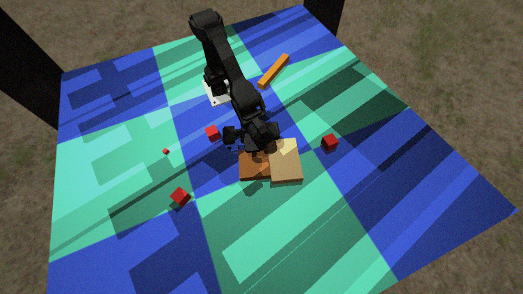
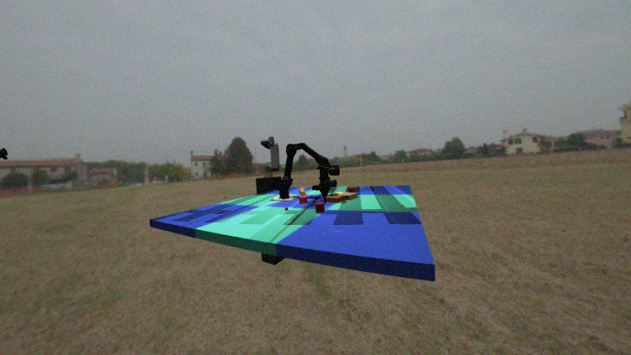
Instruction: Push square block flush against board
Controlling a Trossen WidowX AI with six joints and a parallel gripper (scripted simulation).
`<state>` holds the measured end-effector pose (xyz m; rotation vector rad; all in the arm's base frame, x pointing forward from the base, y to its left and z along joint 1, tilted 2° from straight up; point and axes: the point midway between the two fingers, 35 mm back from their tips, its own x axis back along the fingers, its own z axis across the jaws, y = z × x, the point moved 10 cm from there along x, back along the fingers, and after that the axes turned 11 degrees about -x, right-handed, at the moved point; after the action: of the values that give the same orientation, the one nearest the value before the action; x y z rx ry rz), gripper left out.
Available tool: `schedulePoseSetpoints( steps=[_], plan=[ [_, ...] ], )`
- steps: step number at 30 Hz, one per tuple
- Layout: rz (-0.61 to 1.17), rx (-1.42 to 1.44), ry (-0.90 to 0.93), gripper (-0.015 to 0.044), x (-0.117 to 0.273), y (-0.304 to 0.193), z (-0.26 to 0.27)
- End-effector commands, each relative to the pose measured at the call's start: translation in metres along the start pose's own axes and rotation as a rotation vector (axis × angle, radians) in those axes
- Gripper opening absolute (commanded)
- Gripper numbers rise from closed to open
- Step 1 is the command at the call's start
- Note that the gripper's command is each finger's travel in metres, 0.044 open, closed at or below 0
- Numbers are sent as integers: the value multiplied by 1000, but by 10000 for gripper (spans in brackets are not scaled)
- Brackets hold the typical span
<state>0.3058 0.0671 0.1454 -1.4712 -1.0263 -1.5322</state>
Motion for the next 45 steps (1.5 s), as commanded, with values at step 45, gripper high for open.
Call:
schedulePoseSetpoints(
  steps=[45],
  plan=[
    [-16, 4, 7, 0, 2, 30, 7]
  ],
)
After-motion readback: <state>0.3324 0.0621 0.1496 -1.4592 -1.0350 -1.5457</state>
